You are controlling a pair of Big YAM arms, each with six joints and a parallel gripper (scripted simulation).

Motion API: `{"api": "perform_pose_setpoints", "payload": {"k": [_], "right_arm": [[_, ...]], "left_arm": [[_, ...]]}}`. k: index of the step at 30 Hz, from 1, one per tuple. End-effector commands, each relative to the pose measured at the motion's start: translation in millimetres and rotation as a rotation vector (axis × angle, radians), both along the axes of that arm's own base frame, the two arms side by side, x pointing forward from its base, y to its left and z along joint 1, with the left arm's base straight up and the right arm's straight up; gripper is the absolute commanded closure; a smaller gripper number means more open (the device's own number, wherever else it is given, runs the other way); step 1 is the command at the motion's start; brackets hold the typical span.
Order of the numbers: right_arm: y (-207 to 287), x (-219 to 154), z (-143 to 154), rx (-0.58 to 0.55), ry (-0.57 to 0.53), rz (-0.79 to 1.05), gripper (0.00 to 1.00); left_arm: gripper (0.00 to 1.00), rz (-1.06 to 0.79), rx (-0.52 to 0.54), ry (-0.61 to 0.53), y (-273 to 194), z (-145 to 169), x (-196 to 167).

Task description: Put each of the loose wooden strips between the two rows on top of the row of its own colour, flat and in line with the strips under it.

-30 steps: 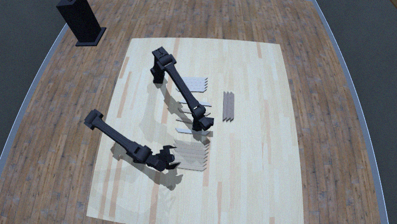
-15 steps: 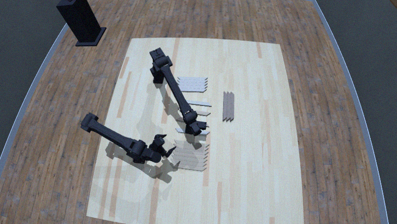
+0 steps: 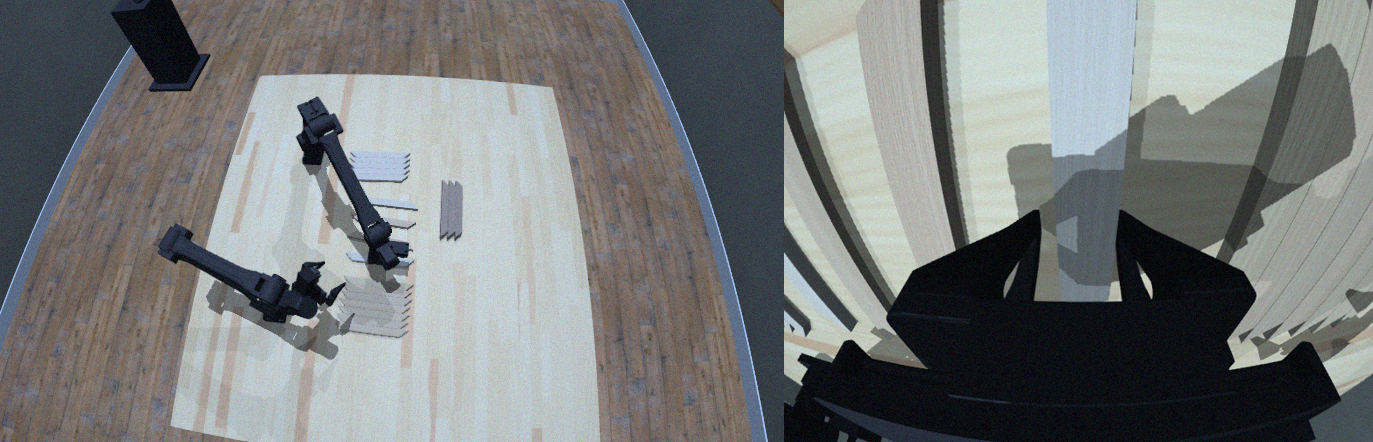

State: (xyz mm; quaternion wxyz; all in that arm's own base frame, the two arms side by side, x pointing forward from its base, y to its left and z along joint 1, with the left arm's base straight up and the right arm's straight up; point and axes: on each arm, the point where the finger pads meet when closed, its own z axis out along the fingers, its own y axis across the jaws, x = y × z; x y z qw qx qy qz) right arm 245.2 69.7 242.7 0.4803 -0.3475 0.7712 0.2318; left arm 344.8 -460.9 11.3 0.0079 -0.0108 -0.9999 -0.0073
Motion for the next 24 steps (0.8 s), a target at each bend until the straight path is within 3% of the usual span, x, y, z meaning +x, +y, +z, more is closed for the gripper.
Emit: {"api": "perform_pose_setpoints", "payload": {"k": [1, 11, 12, 20, 24], "right_arm": [[-0.4, 5.0, 17.7, -0.017, -0.046, 0.015, 0.00], [-0.4, 5.0, 17.7, -0.017, -0.046, 0.014, 0.00], [-0.4, 5.0, 17.7, -0.017, -0.046, 0.014, 0.00], [-0.4, 5.0, 17.7, -0.017, -0.046, 0.014, 0.00], [-0.4, 5.0, 17.7, -0.017, -0.046, 0.014, 0.00]], "left_arm": [[0.67, 0.002, -0.049, -0.043, -9.0, 27.2, 6.1], [0.84, 0.002, -0.035, -0.031, -9.1, 16.1, 5.9], [0.80, 0.002, -0.035, -0.031, -8.9, 15.9, 5.7], [0.80, 0.002, -0.069, -0.056, -15.5, 80.9, 10.7], [0.80, 0.002, -0.070, -0.057, -15.5, 90.0, 10.7]]}}
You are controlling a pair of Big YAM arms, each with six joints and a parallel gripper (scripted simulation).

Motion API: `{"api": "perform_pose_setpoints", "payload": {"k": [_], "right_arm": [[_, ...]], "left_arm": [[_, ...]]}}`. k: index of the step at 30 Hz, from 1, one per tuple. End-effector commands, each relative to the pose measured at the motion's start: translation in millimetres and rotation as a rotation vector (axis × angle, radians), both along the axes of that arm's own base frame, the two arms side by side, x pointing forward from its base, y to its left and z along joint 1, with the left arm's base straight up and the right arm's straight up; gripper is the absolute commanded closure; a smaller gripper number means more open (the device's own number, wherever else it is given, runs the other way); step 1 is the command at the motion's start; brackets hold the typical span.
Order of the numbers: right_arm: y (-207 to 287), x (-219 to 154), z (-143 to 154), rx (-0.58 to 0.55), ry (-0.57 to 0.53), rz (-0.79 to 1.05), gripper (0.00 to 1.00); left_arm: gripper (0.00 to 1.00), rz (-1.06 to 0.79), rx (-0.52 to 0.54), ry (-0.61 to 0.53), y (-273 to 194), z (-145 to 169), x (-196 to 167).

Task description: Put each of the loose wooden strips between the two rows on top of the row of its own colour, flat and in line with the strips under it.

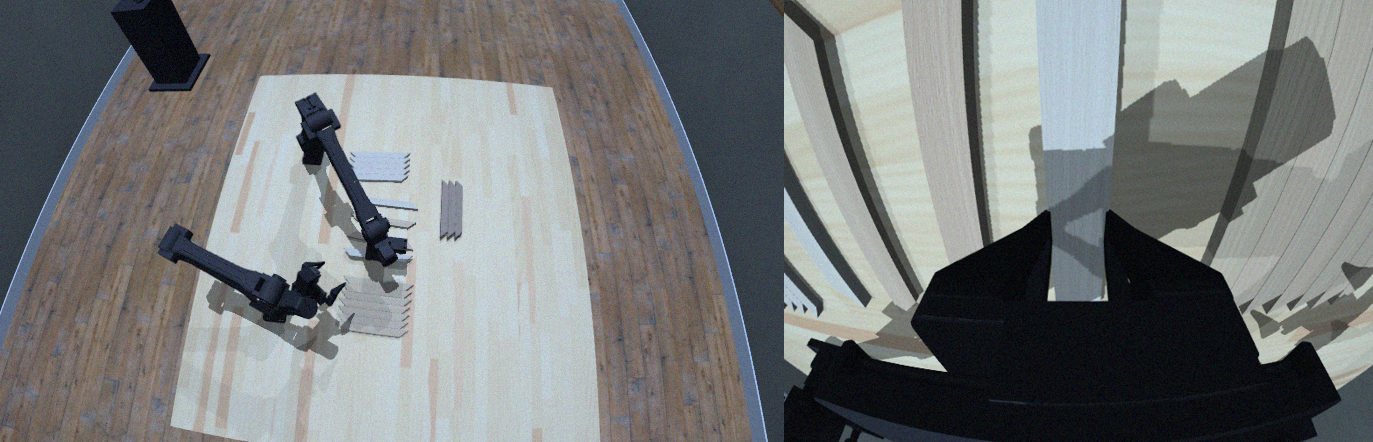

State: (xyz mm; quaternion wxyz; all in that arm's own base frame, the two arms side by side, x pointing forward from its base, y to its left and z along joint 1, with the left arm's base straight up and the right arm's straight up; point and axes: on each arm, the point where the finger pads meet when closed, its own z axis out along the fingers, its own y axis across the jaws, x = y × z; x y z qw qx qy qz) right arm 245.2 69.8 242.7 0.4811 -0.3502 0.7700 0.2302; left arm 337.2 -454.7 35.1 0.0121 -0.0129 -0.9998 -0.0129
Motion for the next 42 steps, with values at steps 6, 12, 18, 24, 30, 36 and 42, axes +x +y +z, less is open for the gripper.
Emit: {"api": "perform_pose_setpoints", "payload": {"k": [6, 12, 18, 24, 30, 36, 42], "right_arm": [[4.4, 38.8, 43.2, 0.053, 0.017, -0.032, 0.48], [20.8, 86.3, 46.2, 0.099, 0.150, -0.088, 0.48], [35.6, 111.9, 38.7, 0.116, 0.258, -0.132, 0.48], [61.1, 139.0, 15.9, 0.109, 0.416, -0.194, 0.48], [97.4, 166.3, -10.1, 0.092, 0.571, -0.285, 0.48], [136.7, 181.6, -42.3, 0.071, 0.751, -0.410, 0.48], [177.6, 182.6, -86.8, -0.008, 0.913, -0.555, 0.48]], "left_arm": [[0.80, -0.001, -0.060, -0.051, 11.0, 62.3, 14.5], [0.80, -0.004, -0.056, -0.051, 70.5, 59.5, 5.8], [0.80, -0.002, -0.055, -0.052, 110.9, 60.3, 0.7], [0.80, 0.008, -0.051, -0.051, 178.4, 61.2, -8.6], [0.80, 0.022, -0.048, -0.051, 226.5, 61.6, -15.6], [0.80, 0.019, -0.043, -0.047, 264.1, 62.2, -21.7], [0.80, 0.029, -0.034, -0.036, 313.5, 63.0, -31.5]]}}
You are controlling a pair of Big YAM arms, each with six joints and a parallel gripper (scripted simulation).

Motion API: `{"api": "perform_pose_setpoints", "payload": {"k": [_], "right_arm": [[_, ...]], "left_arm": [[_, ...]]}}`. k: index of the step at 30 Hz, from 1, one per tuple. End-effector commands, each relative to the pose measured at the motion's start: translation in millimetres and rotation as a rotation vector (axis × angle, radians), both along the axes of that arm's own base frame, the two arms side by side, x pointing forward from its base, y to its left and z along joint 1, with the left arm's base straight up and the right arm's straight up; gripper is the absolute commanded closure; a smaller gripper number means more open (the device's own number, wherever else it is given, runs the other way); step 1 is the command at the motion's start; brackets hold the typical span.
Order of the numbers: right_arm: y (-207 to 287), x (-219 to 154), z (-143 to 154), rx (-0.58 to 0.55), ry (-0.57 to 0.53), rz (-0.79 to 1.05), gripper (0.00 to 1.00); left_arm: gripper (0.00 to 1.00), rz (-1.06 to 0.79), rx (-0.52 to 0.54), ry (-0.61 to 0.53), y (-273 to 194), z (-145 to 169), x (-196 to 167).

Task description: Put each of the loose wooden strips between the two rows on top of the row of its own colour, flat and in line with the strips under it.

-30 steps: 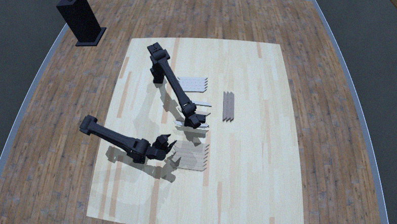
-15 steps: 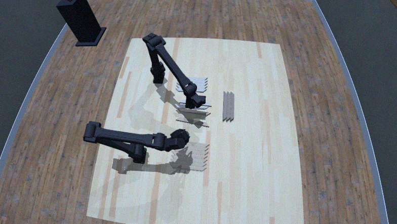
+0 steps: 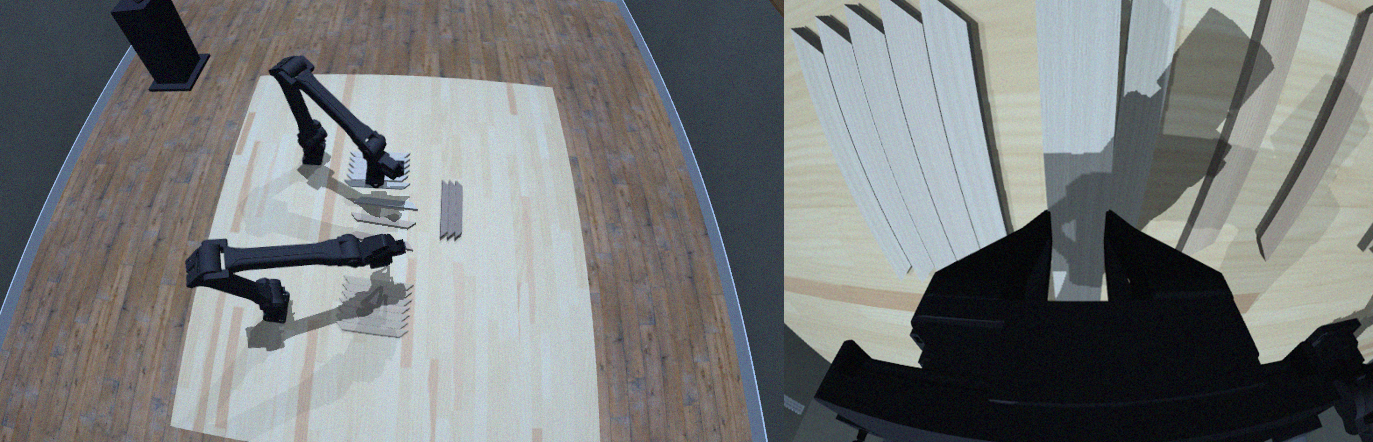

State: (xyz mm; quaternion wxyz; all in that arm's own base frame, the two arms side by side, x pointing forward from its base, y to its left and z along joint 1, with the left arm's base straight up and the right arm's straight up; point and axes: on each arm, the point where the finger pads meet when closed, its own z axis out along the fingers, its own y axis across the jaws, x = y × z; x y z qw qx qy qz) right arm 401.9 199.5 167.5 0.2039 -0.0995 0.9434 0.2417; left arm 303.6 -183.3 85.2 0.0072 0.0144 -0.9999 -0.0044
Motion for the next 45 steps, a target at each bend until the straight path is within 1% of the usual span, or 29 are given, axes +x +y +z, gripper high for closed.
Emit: {"api": "perform_pose_setpoints", "payload": {"k": [1, 6, 8, 12, 16, 20, 21, 22, 23, 26, 28, 31, 33, 35, 36, 37, 39, 42, 43, 44, 45], "right_arm": [[53.3, 24.6, -18.5, -0.042, 0.201, -0.187, 0.48], [79.7, 12.3, -55.6, -0.151, 0.319, -0.277, 0.48], [79.7, 12.3, -55.6, -0.151, 0.319, -0.277, 0.48], [97.5, -5.2, -87.2, -0.273, 0.399, -0.346, 0.48], [106.6, -20.2, -109.5, -0.385, 0.432, -0.371, 0.48], [109.1, -24.9, -120.6, -0.433, 0.430, -0.358, 0.48], [107.0, -27.2, -127.5, -0.447, 0.436, -0.348, 0.48], [104.3, -30.5, -132.7, -0.453, 0.440, -0.348, 0.48], [101.6, -33.7, -137.8, -0.458, 0.445, -0.348, 0.48], [97.4, -30.4, -139.3, -0.456, 0.448, -0.359, 0.48], [97.5, -30.5, -142.3, -0.455, 0.449, -0.358, 0.51], [99.0, -29.0, -146.7, -0.448, 0.444, -0.358, 0.55], [98.9, -29.0, -149.6, -0.449, 0.444, -0.358, 0.55], [101.8, -14.6, -145.3, -0.429, 0.431, -0.370, 0.55], [102.0, -13.4, -147.0, -0.429, 0.432, -0.370, 0.56], [101.4, -13.1, -147.2, -0.433, 0.435, -0.370, 0.56], [101.0, -11.6, -147.5, -0.437, 0.438, -0.369, 0.56], [101.1, -10.4, -147.7, -0.437, 0.439, -0.369, 0.56], [97.6, -15.2, -151.6, -0.447, 0.447, -0.369, 0.63], [96.8, -20.5, -150.6, -0.449, 0.447, -0.364, 0.66], [99.9, -21.0, -146.1, -0.440, 0.436, -0.359, 0.68]], "left_arm": [[0.80, -0.023, -0.016, -0.026, 48.6, 13.0, 1.3], [0.80, -0.011, -0.018, -0.036, 77.5, 10.3, -0.6], [0.80, -0.011, -0.018, -0.036, 77.5, 10.3, -0.6], [0.80, 0.002, -0.017, -0.038, 96.9, -0.9, -1.4], [0.80, 0.031, -0.004, -0.002, 108.2, -22.7, -5.2], [0.80, 0.042, -0.003, 0.001, 109.0, -30.3, -6.3], [0.80, 0.042, -0.006, -0.008, 108.7, -27.4, -4.7], [0.80, 0.042, -0.006, -0.008, 108.7, -27.4, -4.7], [0.80, 0.038, -0.012, -0.031, 104.7, -19.9, 5.2], [0.80, 0.031, -0.016, -0.046, 102.4, -15.4, 5.7], [0.80, 0.031, -0.016, -0.046, 102.4, -15.4, 5.7], [0.80, 0.020, -0.010, -0.017, 104.6, -30.8, -5.1], [0.80, 0.016, -0.008, -0.008, 102.4, -39.2, -9.5], [0.80, 0.020, -0.008, -0.007, 101.9, -46.5, -11.4], [0.80, 0.020, -0.008, -0.007, 101.7, -49.6, -11.5], [0.80, 0.021, -0.008, -0.007, 101.2, -51.9, -10.8], [0.80, 0.023, -0.014, -0.029, 97.2, -47.3, 2.9], [0.80, 0.024, -0.014, -0.029, 96.8, -48.4, 4.3], [0.80, 0.024, -0.018, -0.044, 97.5, -40.6, 10.0], [0.80, 0.024, -0.021, -0.057, 98.8, -33.5, 14.6], [0.80, 0.029, -0.018, -0.044, 101.9, -40.1, 10.0]]}}
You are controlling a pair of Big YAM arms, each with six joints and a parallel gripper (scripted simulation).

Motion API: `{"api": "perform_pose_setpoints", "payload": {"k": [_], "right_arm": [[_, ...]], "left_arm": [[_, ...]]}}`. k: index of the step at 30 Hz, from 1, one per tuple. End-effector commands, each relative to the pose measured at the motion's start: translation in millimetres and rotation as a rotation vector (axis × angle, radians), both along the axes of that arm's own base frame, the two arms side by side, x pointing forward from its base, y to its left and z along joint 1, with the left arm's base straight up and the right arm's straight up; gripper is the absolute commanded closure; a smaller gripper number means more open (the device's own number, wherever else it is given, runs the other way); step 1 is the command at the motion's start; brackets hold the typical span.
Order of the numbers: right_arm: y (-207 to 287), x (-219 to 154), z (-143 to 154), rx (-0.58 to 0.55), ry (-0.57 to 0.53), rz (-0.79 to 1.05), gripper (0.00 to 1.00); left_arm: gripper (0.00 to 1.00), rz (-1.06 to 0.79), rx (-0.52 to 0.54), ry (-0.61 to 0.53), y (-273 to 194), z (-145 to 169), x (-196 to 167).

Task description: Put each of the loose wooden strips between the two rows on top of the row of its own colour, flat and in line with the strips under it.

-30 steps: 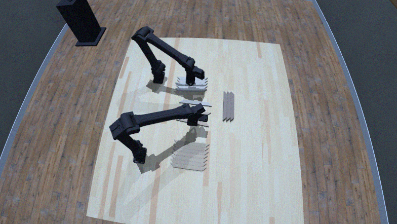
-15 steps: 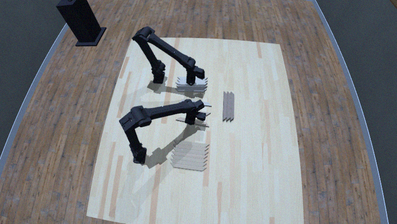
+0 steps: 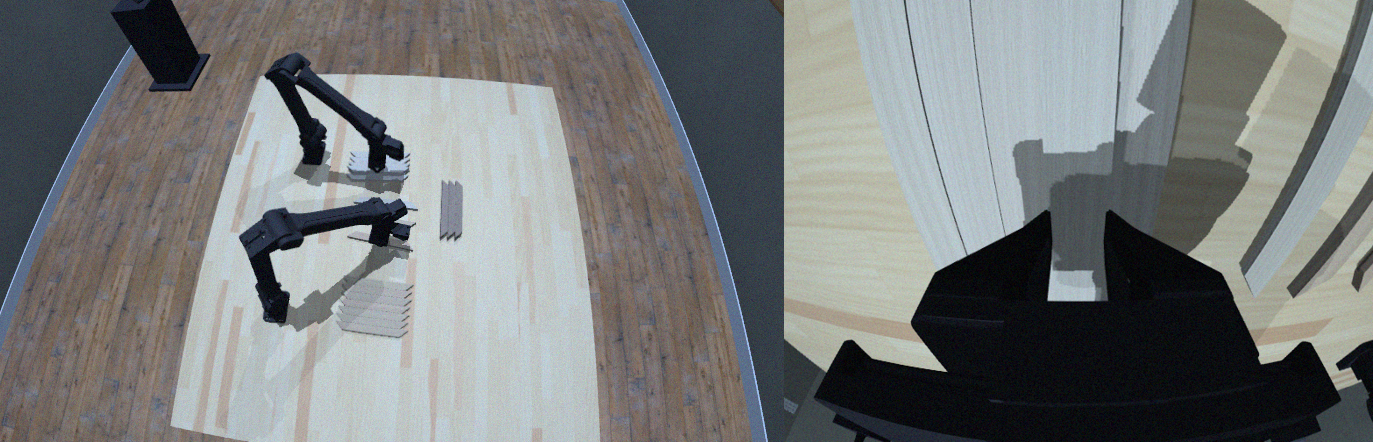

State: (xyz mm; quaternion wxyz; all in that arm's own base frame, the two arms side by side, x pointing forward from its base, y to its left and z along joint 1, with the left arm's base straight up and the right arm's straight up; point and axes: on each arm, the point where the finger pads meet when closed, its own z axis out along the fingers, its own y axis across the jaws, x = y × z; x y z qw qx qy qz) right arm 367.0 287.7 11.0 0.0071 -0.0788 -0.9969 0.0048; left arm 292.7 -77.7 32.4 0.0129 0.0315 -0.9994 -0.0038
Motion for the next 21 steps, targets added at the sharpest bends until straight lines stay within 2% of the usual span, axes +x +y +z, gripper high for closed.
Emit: {"api": "perform_pose_setpoints", "payload": {"k": [1, 4, 7, 8, 9, 11, 12, 14, 21], "right_arm": [[12.2, 14.2, 10.3, 0.027, -0.040, -0.002, 0.71], [13.4, 10.9, 9.8, 0.026, -0.039, -0.002, 0.80], [14.6, 7.6, 9.2, 0.025, -0.038, -0.002, 0.88], [13.4, 6.1, 8.2, 0.023, -0.035, -0.002, 1.00], [12.8, 5.2, 7.7, 0.022, -0.034, -0.002, 1.00], [12.6, 6.9, 14.5, 0.028, -0.041, -0.005, 0.79], [15.2, 10.5, 21.7, 0.034, -0.049, -0.004, 0.79], [15.2, 10.5, 21.7, 0.034, -0.049, -0.004, 0.79], [15.7, 13.2, 73.9, 0.043, -0.060, -0.003, 0.79]], "left_arm": [[0.80, -0.003, -0.013, -0.045, -2.0, 5.1, 16.7], [0.80, -0.004, -0.005, -0.016, 1.2, -13.2, 4.3], [0.46, -0.003, -0.016, -0.057, -3.5, 18.9, 16.8], [0.46, -0.003, -0.020, -0.070, -5.7, 29.6, 20.5], [0.34, -0.003, -0.020, -0.071, -5.8, 36.1, 20.7], [0.12, -0.003, -0.020, -0.073, -5.8, 49.6, 20.7], [0.00, -0.003, -0.021, -0.074, -5.8, 55.8, 20.7], [0.00, -0.003, -0.021, -0.074, -5.8, 55.8, 20.7], [0.00, -0.003, -0.022, -0.079, -6.0, 88.8, 21.0]]}}
